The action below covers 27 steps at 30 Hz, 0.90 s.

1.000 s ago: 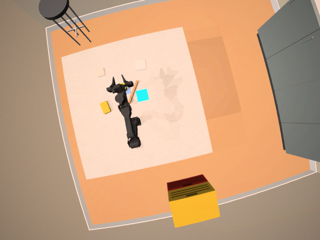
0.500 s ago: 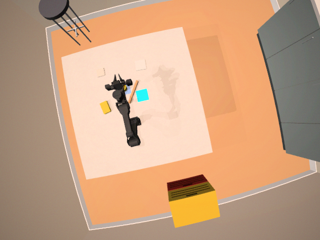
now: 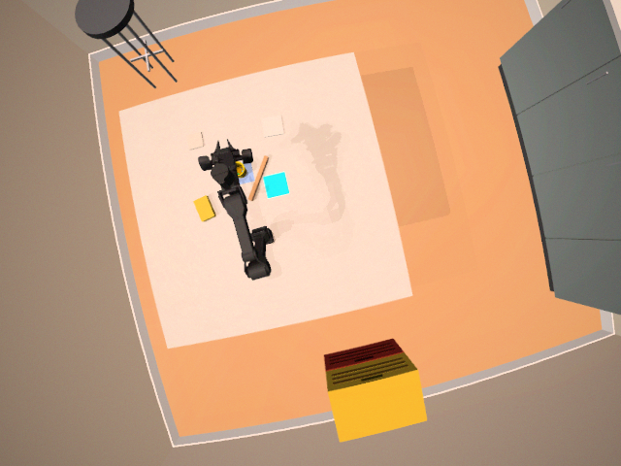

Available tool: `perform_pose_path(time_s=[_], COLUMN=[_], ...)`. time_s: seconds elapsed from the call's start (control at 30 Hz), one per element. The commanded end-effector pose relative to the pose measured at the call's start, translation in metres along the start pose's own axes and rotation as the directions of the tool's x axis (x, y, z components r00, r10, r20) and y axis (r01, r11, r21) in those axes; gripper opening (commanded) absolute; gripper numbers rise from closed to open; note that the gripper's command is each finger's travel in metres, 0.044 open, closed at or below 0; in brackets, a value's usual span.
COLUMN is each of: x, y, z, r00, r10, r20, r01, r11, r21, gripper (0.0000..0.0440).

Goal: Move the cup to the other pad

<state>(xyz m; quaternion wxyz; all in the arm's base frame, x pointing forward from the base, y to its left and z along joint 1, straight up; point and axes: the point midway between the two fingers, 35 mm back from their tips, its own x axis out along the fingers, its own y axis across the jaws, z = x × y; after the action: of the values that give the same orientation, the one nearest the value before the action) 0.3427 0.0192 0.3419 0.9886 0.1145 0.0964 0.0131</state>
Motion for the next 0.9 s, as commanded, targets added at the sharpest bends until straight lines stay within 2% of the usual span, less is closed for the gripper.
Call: perform_pose_path(time_s=[0.0, 0.43, 0.87], x=[0.003, 0.016, 0.026], y=[0.002, 0.011, 0.019], z=[0.002, 0.002, -0.004], r00=[1.000, 0.985, 0.946], r10=[-0.007, -0.018, -0.029], r20=[-0.031, -0.172, -0.322], r01=[0.008, 0.053, 0.149], r11=[0.999, 0.978, 0.924], r21=[0.043, 0.204, 0.353], gripper=[0.0144, 0.0161, 0.0173])
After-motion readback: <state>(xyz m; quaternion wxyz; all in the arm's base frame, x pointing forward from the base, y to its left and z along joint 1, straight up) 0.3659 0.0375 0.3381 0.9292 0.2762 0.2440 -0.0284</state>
